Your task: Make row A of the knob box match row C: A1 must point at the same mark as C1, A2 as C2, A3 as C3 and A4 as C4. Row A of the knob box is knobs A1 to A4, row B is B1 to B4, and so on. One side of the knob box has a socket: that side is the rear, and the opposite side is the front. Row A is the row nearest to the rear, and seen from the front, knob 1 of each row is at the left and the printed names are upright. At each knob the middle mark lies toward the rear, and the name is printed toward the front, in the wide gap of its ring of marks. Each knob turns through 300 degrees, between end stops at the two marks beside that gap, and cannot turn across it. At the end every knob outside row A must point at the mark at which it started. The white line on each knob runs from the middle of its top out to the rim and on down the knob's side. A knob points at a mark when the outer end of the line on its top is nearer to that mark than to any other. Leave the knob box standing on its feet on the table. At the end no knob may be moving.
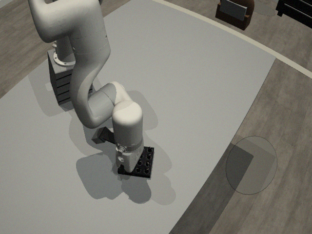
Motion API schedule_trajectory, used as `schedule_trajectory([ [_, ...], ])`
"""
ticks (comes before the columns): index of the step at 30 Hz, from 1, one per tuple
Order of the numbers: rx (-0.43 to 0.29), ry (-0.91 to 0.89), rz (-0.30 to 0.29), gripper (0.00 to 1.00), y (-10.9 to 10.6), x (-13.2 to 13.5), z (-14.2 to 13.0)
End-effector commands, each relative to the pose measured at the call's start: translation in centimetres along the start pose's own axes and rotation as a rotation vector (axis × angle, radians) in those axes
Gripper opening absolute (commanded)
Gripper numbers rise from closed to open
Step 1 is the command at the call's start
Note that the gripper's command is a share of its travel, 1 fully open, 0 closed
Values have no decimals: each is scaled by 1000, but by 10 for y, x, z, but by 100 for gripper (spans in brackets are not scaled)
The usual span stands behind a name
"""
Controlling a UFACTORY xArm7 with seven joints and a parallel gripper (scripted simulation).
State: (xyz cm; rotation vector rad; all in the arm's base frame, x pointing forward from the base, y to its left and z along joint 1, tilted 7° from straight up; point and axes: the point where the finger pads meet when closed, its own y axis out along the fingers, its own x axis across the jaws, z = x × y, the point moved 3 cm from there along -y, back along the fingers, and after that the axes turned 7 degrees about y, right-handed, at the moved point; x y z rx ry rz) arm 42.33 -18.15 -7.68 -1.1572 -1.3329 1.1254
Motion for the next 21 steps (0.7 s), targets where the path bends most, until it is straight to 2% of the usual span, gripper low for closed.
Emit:
schedule_trajectory([
  [1, -3, 27, 2, 8, -1, -1, -1],
  [7, -3, 73, 2, 8, -1, -1, -1],
  [21, -4, 313, 2, 8, -1, -1, -1],
])
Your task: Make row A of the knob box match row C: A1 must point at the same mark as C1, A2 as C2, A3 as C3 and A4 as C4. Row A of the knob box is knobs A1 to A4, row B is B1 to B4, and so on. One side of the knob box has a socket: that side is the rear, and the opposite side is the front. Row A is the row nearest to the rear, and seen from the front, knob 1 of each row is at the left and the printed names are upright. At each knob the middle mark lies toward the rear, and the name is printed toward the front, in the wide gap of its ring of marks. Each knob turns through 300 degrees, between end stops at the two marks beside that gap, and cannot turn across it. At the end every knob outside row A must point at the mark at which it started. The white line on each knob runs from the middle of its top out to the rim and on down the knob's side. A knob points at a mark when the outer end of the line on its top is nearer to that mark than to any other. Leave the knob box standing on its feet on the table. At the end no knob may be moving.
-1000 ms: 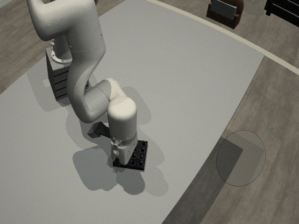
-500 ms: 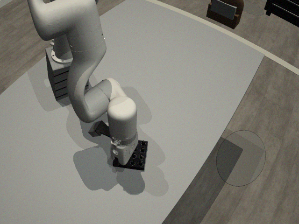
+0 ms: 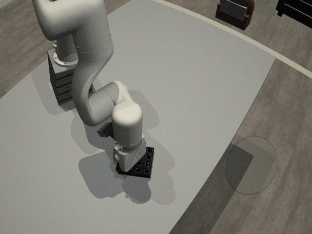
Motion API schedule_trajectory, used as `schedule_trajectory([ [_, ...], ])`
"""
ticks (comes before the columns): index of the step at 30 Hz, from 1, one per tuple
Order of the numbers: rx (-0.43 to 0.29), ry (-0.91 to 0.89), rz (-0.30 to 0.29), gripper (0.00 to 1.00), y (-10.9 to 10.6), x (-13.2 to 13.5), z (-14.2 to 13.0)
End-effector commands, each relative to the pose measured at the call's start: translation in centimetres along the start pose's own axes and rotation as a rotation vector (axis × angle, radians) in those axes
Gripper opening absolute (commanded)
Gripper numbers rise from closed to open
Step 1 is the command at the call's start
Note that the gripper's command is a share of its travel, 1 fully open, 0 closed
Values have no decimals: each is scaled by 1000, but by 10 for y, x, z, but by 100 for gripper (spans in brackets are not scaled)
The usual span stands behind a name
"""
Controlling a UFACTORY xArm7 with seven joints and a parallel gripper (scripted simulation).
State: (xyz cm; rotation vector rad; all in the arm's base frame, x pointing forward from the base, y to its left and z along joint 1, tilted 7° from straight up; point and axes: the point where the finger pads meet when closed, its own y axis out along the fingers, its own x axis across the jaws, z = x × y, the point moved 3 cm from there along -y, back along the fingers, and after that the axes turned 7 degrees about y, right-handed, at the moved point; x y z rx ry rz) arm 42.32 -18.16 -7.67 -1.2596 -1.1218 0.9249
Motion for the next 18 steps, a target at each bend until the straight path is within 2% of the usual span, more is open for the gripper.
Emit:
schedule_trajectory([
  [1, -4, 64, 5, 8, -1, 0, -2],
  [15, -5, 437, 4, 8, -1, 0, -2],
  [18, -5, 461, 4, 8, -1, 0, -2],
])
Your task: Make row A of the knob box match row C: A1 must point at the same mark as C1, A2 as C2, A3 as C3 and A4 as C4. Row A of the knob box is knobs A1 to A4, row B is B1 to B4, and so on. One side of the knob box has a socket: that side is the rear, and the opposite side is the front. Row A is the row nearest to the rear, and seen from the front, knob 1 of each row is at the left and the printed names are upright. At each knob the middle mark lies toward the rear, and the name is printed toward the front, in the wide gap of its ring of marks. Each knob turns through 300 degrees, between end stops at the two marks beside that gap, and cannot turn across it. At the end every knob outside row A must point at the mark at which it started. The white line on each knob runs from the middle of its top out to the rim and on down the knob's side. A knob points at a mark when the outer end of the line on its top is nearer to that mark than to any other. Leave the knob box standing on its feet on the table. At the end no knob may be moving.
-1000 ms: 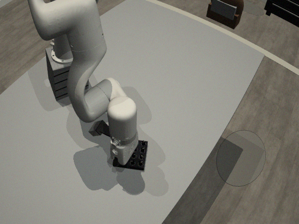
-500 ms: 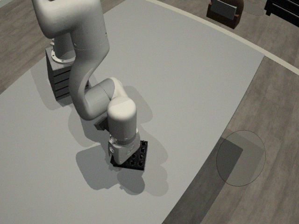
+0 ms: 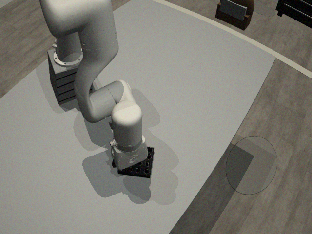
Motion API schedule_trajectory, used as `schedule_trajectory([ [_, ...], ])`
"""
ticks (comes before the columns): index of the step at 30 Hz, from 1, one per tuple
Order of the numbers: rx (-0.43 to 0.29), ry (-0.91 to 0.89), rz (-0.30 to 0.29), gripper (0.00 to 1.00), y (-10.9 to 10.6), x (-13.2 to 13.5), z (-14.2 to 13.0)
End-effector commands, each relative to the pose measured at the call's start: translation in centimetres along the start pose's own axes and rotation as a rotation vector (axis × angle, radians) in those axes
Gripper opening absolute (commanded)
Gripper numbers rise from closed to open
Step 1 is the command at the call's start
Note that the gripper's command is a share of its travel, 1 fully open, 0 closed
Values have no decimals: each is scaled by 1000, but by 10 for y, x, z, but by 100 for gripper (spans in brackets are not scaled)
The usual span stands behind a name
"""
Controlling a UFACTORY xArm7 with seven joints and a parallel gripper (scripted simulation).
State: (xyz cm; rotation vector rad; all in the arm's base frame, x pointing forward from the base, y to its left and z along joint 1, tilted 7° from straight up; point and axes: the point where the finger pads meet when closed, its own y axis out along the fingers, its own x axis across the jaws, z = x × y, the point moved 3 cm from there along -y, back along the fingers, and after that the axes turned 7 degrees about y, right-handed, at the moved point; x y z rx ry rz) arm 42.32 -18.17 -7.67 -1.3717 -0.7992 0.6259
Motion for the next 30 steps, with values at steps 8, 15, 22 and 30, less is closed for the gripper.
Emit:
schedule_trajectory([
  [8, -6, 218, 5, 8, -1, 0, -2],
  [15, -6, 298, 4, 8, -1, 0, -2],
  [22, -6, 336, 4, 8, -1, 0, -2],
  [30, -6, 345, 4, 8, -1, 0, -2],
])
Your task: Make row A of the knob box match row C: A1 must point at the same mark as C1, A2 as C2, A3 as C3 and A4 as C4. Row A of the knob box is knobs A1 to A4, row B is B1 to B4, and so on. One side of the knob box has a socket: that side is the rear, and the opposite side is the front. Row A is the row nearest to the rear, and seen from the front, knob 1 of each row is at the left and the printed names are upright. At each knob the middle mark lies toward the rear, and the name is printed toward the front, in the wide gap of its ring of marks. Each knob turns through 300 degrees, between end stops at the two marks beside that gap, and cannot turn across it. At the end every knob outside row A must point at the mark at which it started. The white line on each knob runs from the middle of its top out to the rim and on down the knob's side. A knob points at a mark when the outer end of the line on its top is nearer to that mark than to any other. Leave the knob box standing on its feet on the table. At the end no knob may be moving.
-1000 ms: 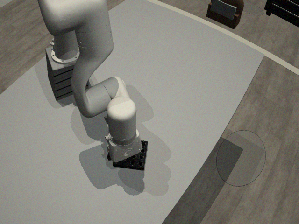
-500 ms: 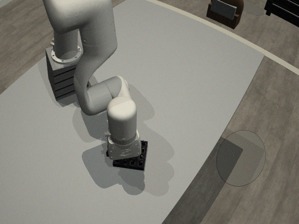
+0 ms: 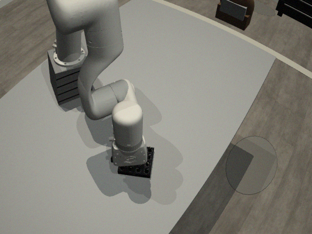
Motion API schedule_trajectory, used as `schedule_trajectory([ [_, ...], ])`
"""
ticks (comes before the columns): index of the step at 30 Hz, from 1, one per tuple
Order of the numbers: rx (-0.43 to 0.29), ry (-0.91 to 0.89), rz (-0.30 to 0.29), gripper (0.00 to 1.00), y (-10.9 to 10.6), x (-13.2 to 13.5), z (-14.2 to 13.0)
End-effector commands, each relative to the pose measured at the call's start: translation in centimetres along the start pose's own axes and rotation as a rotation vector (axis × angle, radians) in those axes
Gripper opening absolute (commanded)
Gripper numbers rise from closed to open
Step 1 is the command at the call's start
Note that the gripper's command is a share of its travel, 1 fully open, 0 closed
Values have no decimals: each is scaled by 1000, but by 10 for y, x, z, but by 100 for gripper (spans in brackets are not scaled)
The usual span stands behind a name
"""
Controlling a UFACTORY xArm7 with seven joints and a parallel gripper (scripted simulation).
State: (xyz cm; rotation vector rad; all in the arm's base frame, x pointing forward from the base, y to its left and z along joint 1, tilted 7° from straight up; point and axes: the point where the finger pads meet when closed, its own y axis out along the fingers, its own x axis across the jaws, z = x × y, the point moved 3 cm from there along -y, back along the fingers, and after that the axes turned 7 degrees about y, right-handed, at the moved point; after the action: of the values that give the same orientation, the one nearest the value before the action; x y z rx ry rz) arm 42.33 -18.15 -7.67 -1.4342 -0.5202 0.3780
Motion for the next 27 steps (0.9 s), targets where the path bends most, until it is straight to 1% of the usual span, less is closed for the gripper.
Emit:
schedule_trajectory([
  [1, -4, 2, -1, 8, -1, 1, -2],
  [10, -4, 2, -1, 8, -1, 1, -2],
  [11, -4, 2, -1, 19, -1, 1, -2],
  [27, -4, 2, -1, 19, -1, 1, -2],
])
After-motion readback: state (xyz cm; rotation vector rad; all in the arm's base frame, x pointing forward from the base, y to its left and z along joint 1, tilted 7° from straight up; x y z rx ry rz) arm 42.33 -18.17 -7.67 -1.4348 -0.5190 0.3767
